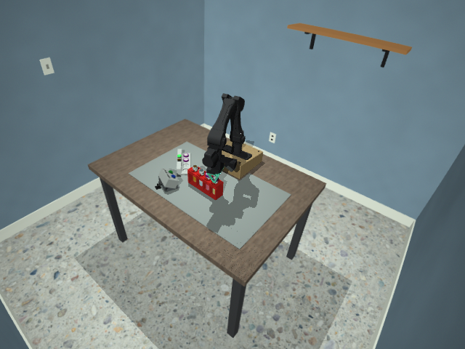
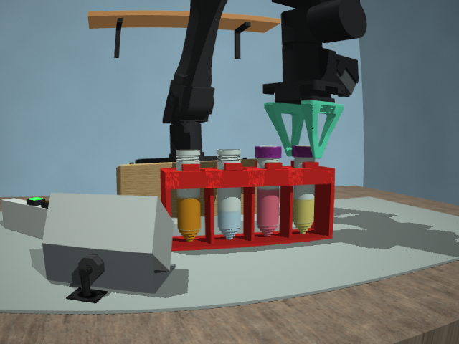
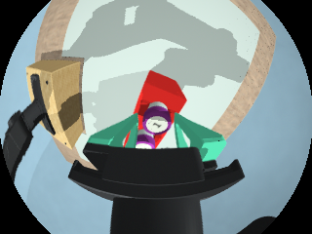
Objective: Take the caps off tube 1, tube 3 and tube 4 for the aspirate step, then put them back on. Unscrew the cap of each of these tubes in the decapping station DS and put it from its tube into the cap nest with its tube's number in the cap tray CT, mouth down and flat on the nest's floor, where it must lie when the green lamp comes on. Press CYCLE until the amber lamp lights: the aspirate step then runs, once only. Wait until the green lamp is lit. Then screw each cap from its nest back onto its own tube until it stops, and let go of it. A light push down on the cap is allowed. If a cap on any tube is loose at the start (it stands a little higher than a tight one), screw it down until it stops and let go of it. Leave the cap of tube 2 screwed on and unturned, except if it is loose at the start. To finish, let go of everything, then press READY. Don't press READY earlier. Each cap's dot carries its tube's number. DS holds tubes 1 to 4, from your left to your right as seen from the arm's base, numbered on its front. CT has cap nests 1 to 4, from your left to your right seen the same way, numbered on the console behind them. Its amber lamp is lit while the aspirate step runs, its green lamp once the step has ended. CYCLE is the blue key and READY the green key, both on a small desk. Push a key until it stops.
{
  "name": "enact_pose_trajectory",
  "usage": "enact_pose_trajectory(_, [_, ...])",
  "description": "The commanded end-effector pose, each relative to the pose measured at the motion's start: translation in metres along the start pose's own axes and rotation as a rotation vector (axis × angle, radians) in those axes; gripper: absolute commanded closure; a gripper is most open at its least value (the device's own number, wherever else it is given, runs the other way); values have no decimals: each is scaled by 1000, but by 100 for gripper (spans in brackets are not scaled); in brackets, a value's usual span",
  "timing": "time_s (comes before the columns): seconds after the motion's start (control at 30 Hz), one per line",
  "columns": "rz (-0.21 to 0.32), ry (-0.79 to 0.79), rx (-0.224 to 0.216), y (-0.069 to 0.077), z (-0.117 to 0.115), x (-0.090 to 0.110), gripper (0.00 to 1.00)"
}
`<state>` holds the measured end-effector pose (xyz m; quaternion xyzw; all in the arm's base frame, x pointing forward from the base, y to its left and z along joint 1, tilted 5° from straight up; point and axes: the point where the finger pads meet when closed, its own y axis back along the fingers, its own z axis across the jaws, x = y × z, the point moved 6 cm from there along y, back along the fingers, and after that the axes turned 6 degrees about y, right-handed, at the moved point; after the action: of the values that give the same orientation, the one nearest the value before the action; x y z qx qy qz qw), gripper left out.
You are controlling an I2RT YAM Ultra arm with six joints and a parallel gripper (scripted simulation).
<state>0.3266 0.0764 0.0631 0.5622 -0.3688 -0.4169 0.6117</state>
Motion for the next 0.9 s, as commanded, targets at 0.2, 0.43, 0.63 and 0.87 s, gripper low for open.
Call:
enact_pose_trajectory(0.2, [4,113,25,7,-5,1,51])
enact_pose_trajectory(0.43, [4,113,25,7,-5,1,100])
enact_pose_trajectory(0.63, [4,113,25,7,-5,1,100])
enact_pose_trajectory(0.87, [2,-86,25,7,-5,1,100])
